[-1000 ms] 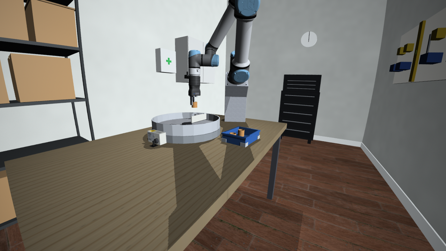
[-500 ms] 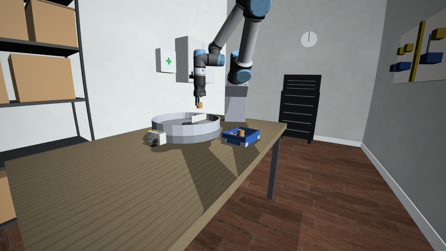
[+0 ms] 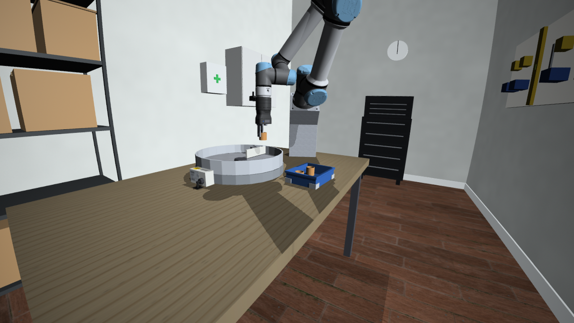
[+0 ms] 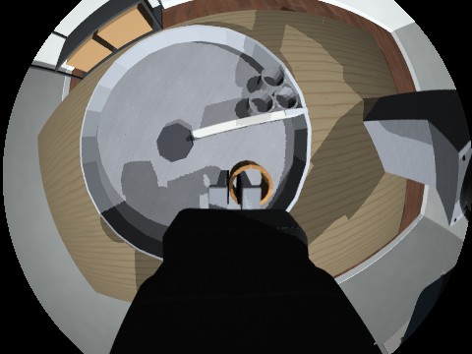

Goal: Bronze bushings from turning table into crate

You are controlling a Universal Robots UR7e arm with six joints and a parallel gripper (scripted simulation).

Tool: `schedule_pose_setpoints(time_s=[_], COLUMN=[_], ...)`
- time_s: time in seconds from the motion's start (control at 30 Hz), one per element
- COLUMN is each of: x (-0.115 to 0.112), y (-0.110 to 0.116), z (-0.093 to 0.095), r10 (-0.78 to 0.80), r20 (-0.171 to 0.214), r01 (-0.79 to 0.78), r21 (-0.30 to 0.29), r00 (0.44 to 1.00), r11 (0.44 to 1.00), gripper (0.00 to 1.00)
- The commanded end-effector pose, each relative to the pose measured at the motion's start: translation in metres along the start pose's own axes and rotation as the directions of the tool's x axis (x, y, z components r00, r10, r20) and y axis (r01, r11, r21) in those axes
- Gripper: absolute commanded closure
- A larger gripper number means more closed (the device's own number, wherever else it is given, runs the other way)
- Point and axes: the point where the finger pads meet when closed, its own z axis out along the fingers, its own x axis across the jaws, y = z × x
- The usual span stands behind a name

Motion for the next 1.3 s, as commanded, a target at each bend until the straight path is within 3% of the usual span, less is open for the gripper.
schedule_pose_setpoints(time_s=[0.0, 0.3, 0.47, 0.87, 1.03, 1.27], x=[0.002, 0.002, 0.011, 0.011, 0.021, 0.021], y=[0.016, 0.016, 0.068, 0.068, 0.120, 0.120], z=[-0.002, -0.002, -0.002, -0.002, -0.002, -0.002], r10=[0.000, 0.000, -0.001, -0.001, -0.002, -0.002], r20=[0.000, 0.000, 0.001, 0.001, 0.001, 0.001], r01=[0.000, 0.000, 0.001, 0.001, 0.002, 0.002], r21=[0.006, 0.006, 0.006, 0.006, 0.005, 0.005], r00=[1.000, 1.000, 1.000, 1.000, 1.000, 1.000], r11=[1.000, 1.000, 1.000, 1.000, 1.000, 1.000], gripper=[1.00, 1.00, 1.00, 1.00, 1.00, 1.00])
